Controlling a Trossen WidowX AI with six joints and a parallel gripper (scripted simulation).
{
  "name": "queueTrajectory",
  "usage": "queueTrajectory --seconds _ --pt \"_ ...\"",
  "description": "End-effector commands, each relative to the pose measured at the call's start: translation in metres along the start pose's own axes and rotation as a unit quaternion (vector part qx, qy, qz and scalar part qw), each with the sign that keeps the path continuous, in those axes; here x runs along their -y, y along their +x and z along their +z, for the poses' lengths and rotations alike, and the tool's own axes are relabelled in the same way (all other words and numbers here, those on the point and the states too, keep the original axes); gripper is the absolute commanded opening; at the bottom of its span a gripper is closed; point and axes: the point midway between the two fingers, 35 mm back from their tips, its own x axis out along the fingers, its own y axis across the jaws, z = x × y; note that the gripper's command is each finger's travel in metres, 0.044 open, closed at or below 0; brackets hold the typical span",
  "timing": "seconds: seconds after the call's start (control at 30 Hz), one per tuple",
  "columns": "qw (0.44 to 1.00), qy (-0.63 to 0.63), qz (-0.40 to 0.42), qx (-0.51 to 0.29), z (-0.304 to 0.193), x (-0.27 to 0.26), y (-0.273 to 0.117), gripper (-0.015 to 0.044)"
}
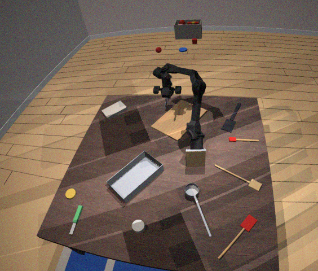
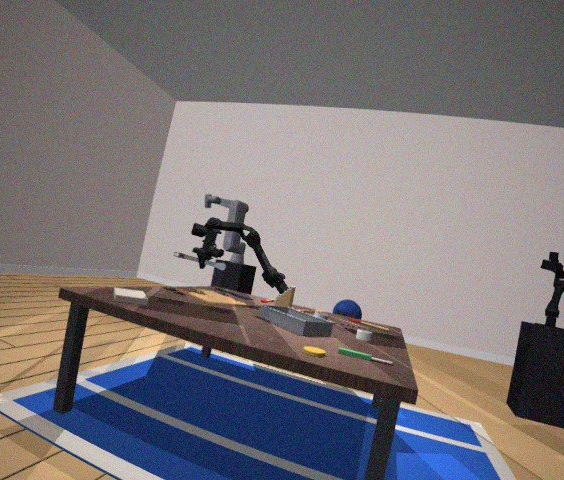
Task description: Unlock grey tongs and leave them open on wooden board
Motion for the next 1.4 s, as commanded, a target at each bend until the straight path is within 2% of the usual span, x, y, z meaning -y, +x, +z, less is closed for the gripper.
queueTrajectory --seconds 0.0,0.7,1.37 --pt "0.999 -0.011 -0.012 -0.037 -0.004 0.008 0.002 -0.0150" --pt "0.977 -0.023 -0.027 -0.208 -0.012 0.033 0.008 -0.0150" --pt "0.949 0.007 0.013 -0.315 0.007 0.017 0.003 -0.0150"
